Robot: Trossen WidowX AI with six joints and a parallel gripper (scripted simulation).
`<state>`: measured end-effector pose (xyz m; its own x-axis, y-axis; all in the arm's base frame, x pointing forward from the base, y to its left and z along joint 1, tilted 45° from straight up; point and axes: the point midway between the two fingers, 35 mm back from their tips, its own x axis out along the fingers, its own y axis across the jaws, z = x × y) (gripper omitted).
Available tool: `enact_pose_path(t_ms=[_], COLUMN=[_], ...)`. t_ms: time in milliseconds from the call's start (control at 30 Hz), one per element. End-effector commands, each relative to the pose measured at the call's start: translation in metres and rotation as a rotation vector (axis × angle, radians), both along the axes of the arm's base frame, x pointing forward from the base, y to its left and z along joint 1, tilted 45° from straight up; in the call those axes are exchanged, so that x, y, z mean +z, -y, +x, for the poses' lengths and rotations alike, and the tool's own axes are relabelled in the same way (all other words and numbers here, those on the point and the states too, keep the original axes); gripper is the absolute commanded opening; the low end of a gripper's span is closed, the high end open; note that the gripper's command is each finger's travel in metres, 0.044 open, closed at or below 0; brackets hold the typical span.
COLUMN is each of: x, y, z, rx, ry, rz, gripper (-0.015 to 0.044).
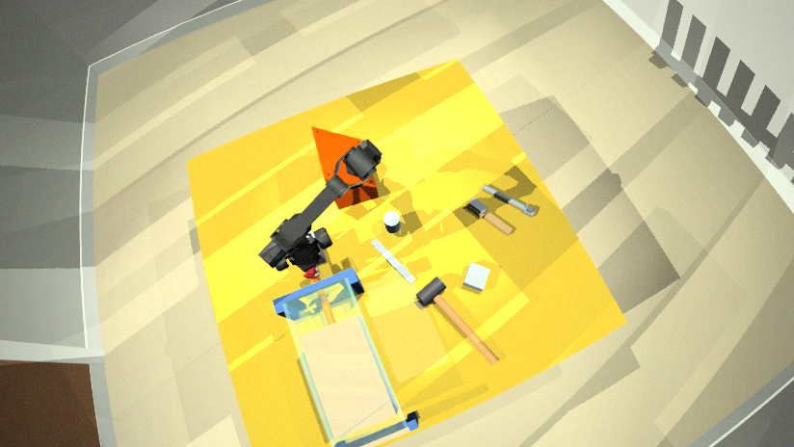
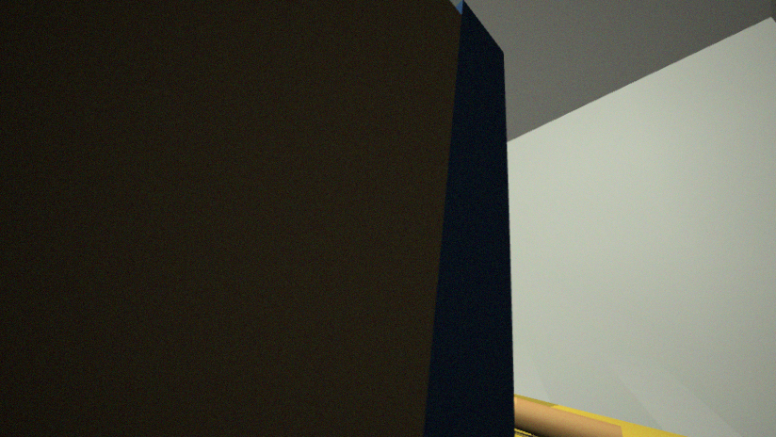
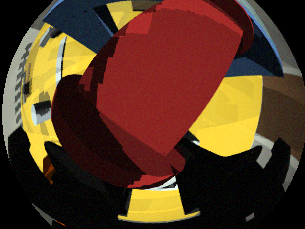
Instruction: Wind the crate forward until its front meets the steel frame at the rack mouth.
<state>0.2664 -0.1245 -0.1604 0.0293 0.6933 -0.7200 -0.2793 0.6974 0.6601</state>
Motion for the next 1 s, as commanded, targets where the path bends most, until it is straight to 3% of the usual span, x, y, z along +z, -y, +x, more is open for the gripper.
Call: enact_pose_path(t_ms=[0, 500, 700, 967], x=[0.0, 0.0, 0.011, 0.078], y=[0.0, 0.0, 0.015, 0.082], z=[0.0, 0.0, 0.004, 0.01], rx=[0.0, 0.0, 0.009, 0.055], ry=[0.0, 0.0, -0.01, -0.06], rz=[0.0, 0.0, -0.005, -0.014], gripper=[0.0053, 0.044, 0.044, 0.044])
